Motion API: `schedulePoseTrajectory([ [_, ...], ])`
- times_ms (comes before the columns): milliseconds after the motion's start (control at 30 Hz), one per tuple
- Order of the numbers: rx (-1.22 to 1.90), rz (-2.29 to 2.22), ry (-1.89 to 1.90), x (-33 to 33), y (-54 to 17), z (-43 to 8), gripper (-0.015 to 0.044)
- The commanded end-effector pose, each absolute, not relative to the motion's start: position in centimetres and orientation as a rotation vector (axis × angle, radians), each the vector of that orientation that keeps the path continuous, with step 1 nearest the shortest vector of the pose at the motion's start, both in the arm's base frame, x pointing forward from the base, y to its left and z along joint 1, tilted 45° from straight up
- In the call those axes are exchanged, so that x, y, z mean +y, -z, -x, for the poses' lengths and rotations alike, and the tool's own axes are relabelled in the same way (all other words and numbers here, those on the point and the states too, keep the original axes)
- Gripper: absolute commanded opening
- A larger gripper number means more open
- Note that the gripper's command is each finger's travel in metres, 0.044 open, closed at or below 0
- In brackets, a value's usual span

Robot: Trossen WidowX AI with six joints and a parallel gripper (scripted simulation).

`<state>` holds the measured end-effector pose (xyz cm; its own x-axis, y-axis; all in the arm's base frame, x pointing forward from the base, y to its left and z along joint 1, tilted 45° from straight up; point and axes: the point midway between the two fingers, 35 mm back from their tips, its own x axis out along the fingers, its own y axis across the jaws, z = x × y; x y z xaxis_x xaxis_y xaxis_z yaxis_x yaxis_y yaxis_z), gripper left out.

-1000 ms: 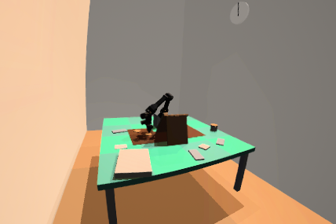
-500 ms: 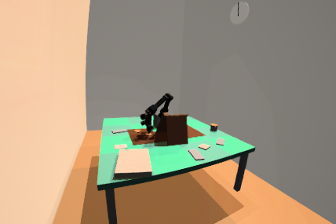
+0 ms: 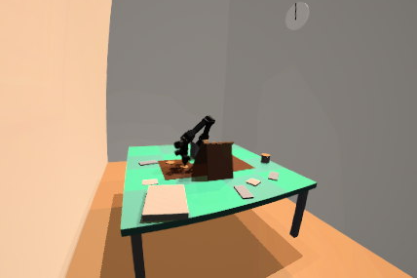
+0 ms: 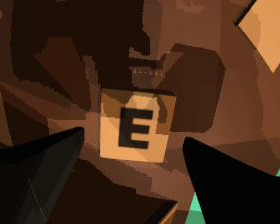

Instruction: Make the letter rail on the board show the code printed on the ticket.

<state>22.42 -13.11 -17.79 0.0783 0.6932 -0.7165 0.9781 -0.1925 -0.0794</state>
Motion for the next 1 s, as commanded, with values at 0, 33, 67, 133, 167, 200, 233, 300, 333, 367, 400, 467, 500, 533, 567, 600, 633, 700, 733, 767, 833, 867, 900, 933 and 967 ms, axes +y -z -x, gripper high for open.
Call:
schedulePoseTrajectory([
  [0, 1.649, -1.946, 0.900, -12.9, 17.9, -22.4, 0.0340],
  [33, 1.649, -1.946, 0.899, -12.9, 17.9, -22.4, 0.0340],
  [67, 1.649, -1.946, 0.899, -12.8, 18.0, -22.4, 0.0340],
  [133, 1.649, -1.946, 0.899, -12.6, 18.2, -22.5, 0.0340],
  [167, 1.649, -1.946, 0.899, -12.5, 18.3, -22.5, 0.0340],
  [200, 1.649, -1.947, 0.899, -12.4, 18.4, -22.5, 0.0340],
  [233, 1.649, -1.947, 0.899, -12.3, 18.5, -22.5, 0.0340],
  [300, 1.649, -1.947, 0.899, -12.1, 18.8, -22.5, 0.0340],
  [333, 1.649, -1.947, 0.899, -12.0, 18.9, -22.6, 0.0340],
  [367, 1.650, -1.947, 0.899, -11.8, 19.0, -22.6, 0.0340],
  [400, 1.650, -1.947, 0.899, -11.7, 19.1, -22.6, 0.0340],
  [467, 1.650, -1.947, 0.899, -11.7, 19.1, -22.6, 0.0340],
  [500, 1.650, -1.947, 0.899, -11.7, 19.1, -22.6, 0.0340],
  [533, 1.650, -1.947, 0.899, -11.7, 19.1, -22.6, 0.0340],
  [567, 1.650, -1.947, 0.899, -11.7, 19.1, -22.6, 0.0340],
  [600, 1.650, -1.947, 0.899, -11.7, 19.1, -22.6, 0.0340],
  [633, 1.650, -1.947, 0.899, -11.7, 19.1, -22.6, 0.0340],
  [700, 1.650, -1.947, 0.899, -11.7, 19.1, -22.6, 0.0340],
  [733, 1.650, -1.947, 0.899, -11.7, 19.1, -22.6, 0.0340],
  [767, 1.650, -1.947, 0.899, -11.7, 19.1, -22.6, 0.0340],
  [833, 1.650, -1.947, 0.899, -11.7, 19.1, -22.6, 0.0340],
  [867, 1.650, -1.947, 0.899, -11.7, 19.1, -22.6, 0.0340],
  [900, 1.650, -1.947, 0.899, -11.7, 19.1, -22.6, 0.0340],
  [933, 1.650, -1.947, 0.899, -11.7, 19.1, -22.6, 0.0340],
  [967, 1.650, -1.947, 0.899, -11.7, 19.1, -22.6, 0.0340],
])
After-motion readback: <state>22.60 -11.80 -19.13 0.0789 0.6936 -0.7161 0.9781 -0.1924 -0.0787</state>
